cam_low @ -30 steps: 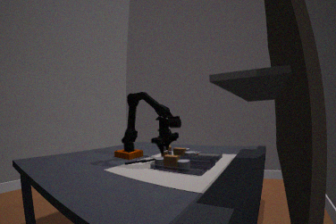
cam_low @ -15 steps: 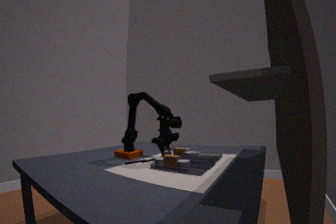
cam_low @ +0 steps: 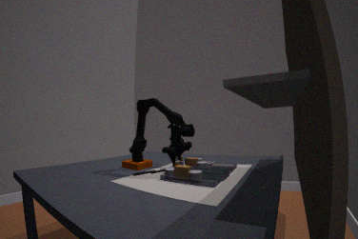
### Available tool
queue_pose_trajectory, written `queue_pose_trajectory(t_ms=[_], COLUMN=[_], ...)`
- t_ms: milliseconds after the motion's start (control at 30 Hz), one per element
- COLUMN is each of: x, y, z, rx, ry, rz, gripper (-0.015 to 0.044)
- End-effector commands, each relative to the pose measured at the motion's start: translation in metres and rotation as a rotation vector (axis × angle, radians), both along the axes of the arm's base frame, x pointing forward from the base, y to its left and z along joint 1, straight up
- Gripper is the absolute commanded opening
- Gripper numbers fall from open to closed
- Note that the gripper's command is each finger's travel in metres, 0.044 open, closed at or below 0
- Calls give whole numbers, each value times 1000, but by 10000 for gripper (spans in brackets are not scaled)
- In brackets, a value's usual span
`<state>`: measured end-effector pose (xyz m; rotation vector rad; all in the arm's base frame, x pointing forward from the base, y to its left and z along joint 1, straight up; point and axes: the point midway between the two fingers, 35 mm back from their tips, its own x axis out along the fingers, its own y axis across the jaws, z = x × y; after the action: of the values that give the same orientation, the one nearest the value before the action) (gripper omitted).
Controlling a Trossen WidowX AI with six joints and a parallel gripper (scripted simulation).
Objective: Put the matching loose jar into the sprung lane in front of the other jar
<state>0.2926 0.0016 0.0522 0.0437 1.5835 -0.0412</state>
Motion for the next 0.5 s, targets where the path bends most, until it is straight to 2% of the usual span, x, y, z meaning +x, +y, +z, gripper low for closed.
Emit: queue_pose_trajectory(t_ms=[0, 467], x=[12, 18], y=[-1, -1], z=[4, 5], rx=[-3, -3], ry=[-32, -33], rz=[4, 4], gripper=[0, 0])
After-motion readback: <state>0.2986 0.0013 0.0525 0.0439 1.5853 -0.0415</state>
